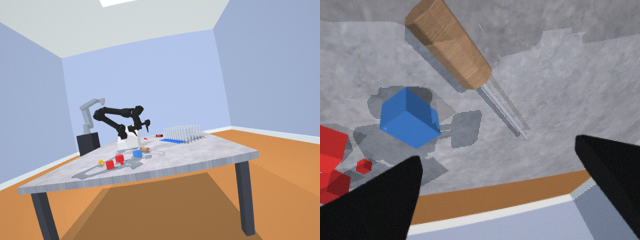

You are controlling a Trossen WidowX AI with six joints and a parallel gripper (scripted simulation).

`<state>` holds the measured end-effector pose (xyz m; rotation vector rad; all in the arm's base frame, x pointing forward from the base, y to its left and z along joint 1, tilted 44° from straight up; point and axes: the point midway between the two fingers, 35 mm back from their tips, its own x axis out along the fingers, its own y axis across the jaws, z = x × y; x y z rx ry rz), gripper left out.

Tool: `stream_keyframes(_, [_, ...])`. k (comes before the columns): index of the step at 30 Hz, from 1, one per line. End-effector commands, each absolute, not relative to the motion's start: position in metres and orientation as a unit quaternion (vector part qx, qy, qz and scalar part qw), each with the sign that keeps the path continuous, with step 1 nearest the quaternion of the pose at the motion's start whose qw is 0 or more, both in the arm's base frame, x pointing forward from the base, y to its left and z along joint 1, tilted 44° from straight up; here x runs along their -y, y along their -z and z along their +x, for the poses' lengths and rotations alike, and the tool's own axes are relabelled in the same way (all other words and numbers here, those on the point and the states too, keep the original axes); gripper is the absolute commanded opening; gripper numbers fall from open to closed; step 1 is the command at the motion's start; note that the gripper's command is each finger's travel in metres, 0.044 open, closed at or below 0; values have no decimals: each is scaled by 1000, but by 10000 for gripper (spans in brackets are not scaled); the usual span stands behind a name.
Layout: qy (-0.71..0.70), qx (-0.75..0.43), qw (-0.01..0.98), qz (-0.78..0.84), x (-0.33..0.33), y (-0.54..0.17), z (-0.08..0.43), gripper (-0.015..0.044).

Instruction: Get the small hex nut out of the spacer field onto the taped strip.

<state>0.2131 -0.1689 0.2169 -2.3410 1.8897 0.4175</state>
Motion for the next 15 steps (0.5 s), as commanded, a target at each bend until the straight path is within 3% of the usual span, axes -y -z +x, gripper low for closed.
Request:
stream_keyframes(1, [21, -636, 247, -731, 173, -210, 212, 440])
stream_keyframes(10, [309, -554, 555, -537, 181, -203, 213, 440])
stream_keyframes(15, [412, -482, 651, -418, 184, -200, 213, 440])
